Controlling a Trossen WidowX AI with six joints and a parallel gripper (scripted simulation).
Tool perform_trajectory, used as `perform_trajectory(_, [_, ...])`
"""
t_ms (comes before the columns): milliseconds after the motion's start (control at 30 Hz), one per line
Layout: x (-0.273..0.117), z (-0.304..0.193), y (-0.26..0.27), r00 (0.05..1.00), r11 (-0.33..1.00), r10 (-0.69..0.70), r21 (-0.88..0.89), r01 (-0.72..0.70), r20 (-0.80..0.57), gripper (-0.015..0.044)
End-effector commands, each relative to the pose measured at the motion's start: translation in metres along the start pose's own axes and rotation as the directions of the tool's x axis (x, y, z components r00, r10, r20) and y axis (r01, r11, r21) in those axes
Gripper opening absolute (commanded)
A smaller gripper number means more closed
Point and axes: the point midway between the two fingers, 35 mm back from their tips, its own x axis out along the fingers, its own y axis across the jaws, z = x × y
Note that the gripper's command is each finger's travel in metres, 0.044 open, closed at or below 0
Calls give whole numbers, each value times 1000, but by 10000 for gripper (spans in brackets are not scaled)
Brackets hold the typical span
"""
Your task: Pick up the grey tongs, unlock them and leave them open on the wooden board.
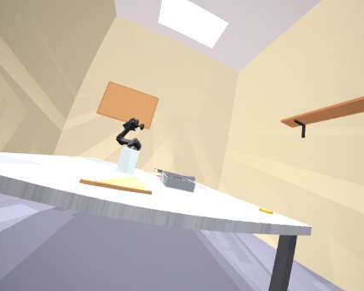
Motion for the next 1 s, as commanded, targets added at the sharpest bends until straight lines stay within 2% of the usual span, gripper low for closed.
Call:
perform_trajectory(0, [0, 1, -1, 1000, 1000, -1, 5, 1, 2, 426])
perform_trajectory(33, [0, 3, -4, 1000, 1000, -4, 16, 4, 7, 440])
perform_trajectory(667, [-18, 53, -93, 987, 953, -65, 302, 17, 147, 440])
perform_trajectory(967, [-34, 76, -183, 958, 834, -177, 552, 25, 225, 440])
